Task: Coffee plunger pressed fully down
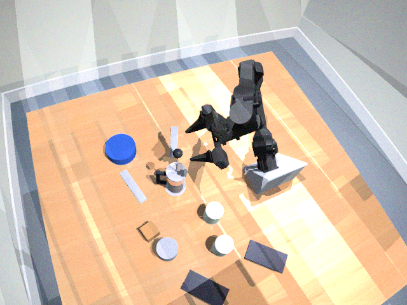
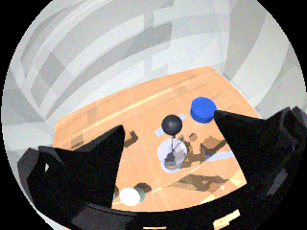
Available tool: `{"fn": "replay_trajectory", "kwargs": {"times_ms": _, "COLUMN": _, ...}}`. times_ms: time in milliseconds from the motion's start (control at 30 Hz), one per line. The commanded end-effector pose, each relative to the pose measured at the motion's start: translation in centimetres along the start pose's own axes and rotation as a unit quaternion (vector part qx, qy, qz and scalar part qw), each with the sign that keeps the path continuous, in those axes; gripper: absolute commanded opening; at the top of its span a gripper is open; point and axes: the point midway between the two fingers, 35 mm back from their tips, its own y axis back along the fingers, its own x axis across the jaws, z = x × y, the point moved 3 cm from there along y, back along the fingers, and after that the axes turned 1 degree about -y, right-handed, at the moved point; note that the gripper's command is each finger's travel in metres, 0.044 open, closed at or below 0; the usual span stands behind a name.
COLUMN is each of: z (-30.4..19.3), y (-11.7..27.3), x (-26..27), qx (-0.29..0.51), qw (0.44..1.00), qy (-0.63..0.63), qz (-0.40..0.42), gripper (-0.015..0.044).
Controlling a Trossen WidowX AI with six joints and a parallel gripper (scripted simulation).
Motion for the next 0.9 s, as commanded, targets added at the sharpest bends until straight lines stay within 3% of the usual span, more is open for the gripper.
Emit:
{"fn": "replay_trajectory", "kwargs": {"times_ms": 0, "z": -2.1, "y": -1.1, "x": -0.4, "qx": -0.002, "qw": 1.000, "qy": 0.001, "qz": -0.006, "gripper": 0.0440}}
{"fn": "replay_trajectory", "kwargs": {"times_ms": 867, "z": -2.5, "y": -4.6, "x": -0.5, "qx": 0.000, "qw": 1.000, "qy": -0.001, "qz": -0.006, "gripper": 0.0440}}
